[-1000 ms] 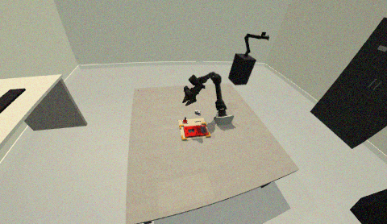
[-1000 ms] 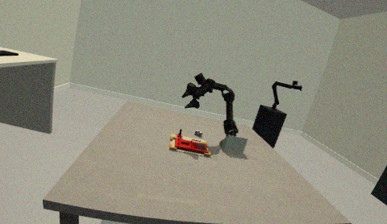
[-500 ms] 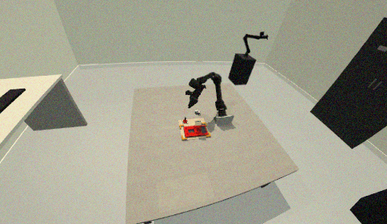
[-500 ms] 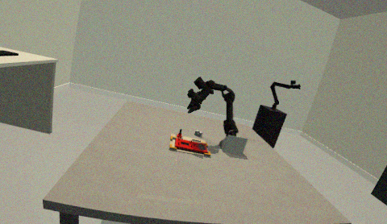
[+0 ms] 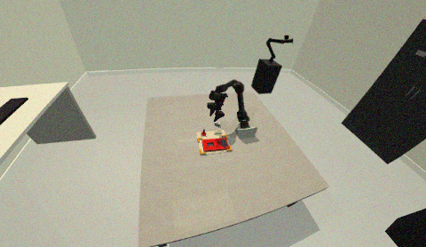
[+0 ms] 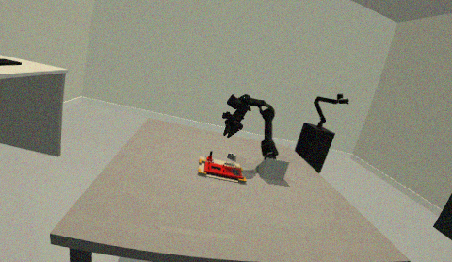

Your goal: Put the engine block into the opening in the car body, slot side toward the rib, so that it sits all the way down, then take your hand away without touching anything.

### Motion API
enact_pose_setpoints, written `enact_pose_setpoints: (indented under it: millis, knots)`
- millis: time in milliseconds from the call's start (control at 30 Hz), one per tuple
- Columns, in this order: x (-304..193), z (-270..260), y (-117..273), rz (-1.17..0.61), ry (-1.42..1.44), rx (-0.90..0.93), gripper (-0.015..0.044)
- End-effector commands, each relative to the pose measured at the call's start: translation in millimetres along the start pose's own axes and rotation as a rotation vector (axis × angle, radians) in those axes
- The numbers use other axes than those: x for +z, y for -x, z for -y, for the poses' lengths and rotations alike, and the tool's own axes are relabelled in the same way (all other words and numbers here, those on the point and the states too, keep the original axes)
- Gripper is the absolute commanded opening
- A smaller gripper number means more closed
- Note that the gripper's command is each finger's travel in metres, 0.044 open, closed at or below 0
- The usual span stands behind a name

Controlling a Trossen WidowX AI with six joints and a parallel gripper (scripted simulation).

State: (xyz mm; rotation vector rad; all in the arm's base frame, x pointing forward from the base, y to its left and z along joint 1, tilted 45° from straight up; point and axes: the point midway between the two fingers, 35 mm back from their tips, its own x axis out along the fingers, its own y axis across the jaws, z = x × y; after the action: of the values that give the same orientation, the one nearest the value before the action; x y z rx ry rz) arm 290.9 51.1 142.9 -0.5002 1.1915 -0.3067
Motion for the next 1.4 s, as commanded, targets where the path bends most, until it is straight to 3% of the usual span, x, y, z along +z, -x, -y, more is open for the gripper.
enact_pose_setpoints:
  millis: [0,733,1000,1233,1367]
  knots:
    - [-15,11,-1,-0.063,0.134,-0.037,0.044]
    - [-82,67,14,-0.409,0.8,-0.1,0.044]
    - [-84,69,15,-0.42,0.821,-0.099,0.044]
    - [-105,84,-42,-0.443,0.898,-0.047,0.044]
    - [-105,88,-44,-0.443,0.9,-0.046,0.044]
